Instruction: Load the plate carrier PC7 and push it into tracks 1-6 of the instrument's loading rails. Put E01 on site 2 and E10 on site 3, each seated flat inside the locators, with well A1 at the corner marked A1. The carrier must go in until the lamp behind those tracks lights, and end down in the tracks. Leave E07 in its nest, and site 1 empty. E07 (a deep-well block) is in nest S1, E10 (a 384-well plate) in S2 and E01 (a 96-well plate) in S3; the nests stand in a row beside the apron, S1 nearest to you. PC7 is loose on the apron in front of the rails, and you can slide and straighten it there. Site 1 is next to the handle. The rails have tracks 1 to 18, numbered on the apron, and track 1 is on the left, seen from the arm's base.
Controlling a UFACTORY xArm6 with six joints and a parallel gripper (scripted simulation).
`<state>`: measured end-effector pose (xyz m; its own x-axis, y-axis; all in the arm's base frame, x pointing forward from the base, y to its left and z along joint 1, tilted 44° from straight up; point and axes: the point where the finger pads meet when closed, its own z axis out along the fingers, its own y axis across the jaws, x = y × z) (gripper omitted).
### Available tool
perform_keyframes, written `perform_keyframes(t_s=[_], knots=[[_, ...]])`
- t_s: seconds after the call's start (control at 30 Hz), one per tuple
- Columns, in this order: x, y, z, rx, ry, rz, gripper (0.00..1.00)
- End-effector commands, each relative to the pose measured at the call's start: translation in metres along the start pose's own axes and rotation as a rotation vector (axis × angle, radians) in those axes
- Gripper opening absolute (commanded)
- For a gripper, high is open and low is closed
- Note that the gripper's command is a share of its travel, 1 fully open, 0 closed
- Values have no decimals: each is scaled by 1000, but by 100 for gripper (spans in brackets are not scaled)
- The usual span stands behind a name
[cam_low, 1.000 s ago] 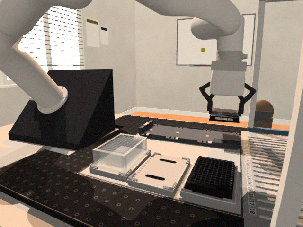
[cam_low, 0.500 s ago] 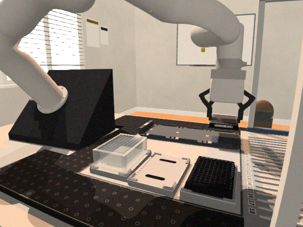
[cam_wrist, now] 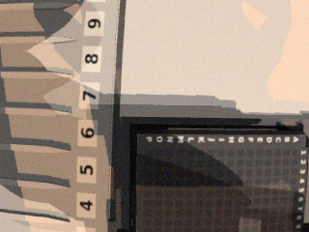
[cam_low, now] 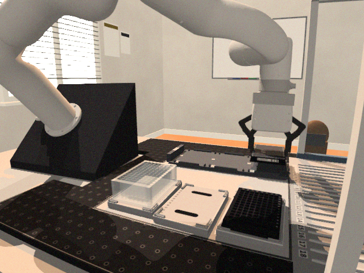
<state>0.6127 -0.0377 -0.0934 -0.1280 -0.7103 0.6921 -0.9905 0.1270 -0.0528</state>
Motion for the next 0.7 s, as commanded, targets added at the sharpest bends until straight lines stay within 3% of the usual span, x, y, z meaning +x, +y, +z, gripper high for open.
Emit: perform_keyframes(t_s=[0.0,0.67], knots=[[0,-2,4,4,-2,1,0],[0,-2,11,5,-2,1,0]])
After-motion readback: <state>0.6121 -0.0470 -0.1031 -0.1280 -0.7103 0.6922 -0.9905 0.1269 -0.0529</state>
